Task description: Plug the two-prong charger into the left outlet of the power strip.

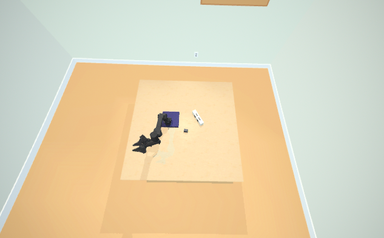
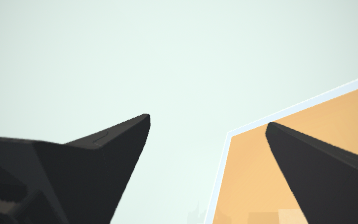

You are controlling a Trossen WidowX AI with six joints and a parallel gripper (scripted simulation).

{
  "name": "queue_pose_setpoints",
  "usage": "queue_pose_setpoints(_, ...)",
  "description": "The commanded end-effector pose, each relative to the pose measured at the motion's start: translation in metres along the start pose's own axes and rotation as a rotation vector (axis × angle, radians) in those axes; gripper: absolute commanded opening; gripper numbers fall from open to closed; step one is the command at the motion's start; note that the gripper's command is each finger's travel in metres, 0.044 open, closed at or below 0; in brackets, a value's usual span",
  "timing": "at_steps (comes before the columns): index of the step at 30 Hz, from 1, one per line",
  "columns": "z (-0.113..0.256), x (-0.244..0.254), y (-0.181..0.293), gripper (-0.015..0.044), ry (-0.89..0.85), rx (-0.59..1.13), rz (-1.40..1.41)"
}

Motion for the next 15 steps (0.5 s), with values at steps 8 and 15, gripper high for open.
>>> queue_pose_setpoints(8, 0.032, 0.018, 0.035, 0.0440, -0.132, 0.113, 0.166)
queue_pose_setpoints(15, 0.072, 0.030, 0.071, 0.0440, -0.282, 0.225, 0.339)
Point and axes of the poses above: the point midway between the two fingers, 35 mm back from their tips, its own z axis back along the fingers, its own x axis across the jaws, y = z × x, the point moved 3 cm from there along z, back along the fingers, and after that the axes turned 13 degrees about z, right-handed, at the moved point
